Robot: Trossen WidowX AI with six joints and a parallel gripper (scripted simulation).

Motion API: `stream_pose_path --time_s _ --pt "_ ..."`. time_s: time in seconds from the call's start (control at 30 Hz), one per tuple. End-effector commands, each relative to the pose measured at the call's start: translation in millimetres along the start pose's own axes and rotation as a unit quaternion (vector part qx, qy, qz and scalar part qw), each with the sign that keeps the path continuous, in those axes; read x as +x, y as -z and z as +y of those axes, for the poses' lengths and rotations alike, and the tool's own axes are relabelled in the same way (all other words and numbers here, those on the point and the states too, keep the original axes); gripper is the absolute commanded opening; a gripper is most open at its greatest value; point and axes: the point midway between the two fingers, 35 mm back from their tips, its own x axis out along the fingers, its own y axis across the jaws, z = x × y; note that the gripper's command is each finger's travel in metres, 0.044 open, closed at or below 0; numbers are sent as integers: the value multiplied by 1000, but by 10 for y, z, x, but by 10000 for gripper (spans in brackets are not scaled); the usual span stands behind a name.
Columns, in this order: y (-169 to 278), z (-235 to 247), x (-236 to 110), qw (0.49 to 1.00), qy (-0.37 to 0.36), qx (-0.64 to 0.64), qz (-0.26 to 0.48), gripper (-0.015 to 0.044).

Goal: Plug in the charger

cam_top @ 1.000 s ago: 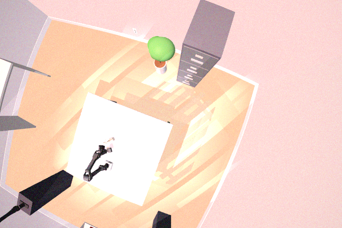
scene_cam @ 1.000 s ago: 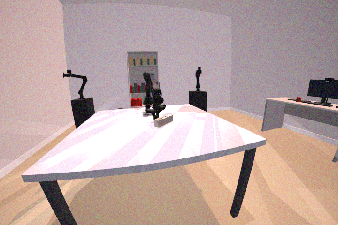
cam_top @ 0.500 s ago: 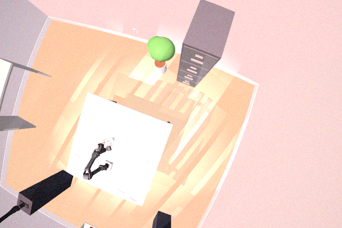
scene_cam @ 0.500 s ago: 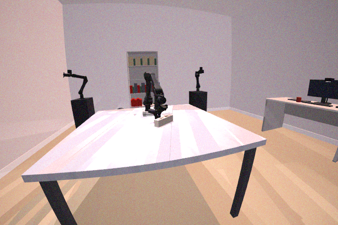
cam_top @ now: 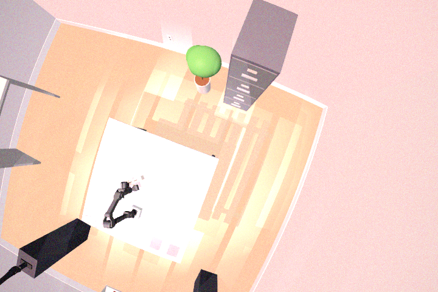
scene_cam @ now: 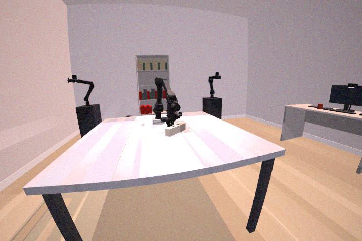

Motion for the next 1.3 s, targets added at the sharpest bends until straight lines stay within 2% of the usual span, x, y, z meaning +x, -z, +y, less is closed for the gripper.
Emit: stream_pose_path --time_s 0.0,1.27 --pt "-47 -8 -4 1000 2 1 1 0" --pt "-111 -18 -15 1000 2 1 1 0"
